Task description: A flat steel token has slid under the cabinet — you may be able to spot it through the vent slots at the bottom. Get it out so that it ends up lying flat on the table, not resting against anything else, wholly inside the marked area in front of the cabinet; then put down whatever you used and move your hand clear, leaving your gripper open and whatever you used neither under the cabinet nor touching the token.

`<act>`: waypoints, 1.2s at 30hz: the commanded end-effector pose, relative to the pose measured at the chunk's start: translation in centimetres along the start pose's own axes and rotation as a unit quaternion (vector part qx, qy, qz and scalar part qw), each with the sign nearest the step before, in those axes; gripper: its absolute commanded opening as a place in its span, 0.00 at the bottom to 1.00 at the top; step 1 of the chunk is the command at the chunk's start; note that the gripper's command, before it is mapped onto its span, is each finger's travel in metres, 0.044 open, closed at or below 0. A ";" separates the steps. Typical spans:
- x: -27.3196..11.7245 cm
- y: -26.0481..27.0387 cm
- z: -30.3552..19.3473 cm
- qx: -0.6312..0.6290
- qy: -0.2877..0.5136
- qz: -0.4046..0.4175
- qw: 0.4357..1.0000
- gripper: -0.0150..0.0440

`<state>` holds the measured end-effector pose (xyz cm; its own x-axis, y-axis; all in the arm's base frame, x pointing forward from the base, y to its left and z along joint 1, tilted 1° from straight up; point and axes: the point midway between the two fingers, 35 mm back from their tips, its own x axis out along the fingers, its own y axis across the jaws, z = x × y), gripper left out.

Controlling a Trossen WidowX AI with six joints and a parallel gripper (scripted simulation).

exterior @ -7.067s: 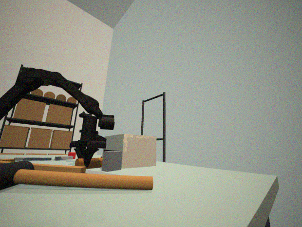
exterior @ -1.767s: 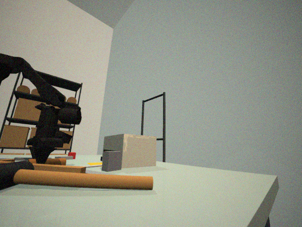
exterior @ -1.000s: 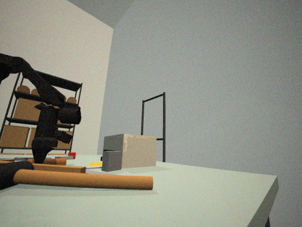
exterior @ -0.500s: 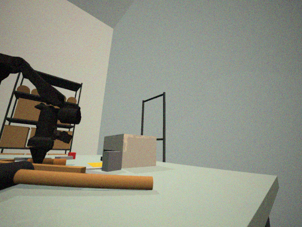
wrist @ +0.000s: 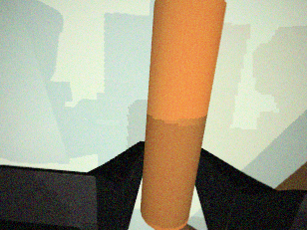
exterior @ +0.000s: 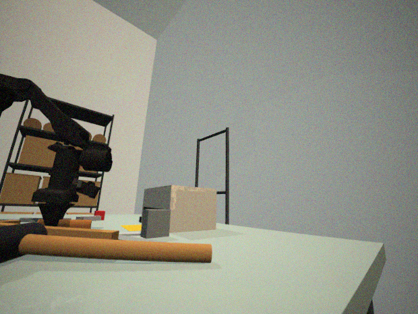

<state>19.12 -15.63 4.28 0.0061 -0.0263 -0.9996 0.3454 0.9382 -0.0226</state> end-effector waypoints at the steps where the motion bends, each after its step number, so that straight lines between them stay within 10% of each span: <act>1: -0.1 -0.1 0.0 0.021 -0.002 -0.001 1.000 0.25; 36: -0.1 -0.1 0.0 0.159 -0.002 -0.001 0.987 0.25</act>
<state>19.11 -15.64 4.29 0.0065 -0.0267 -0.9996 0.5963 0.8025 -0.0175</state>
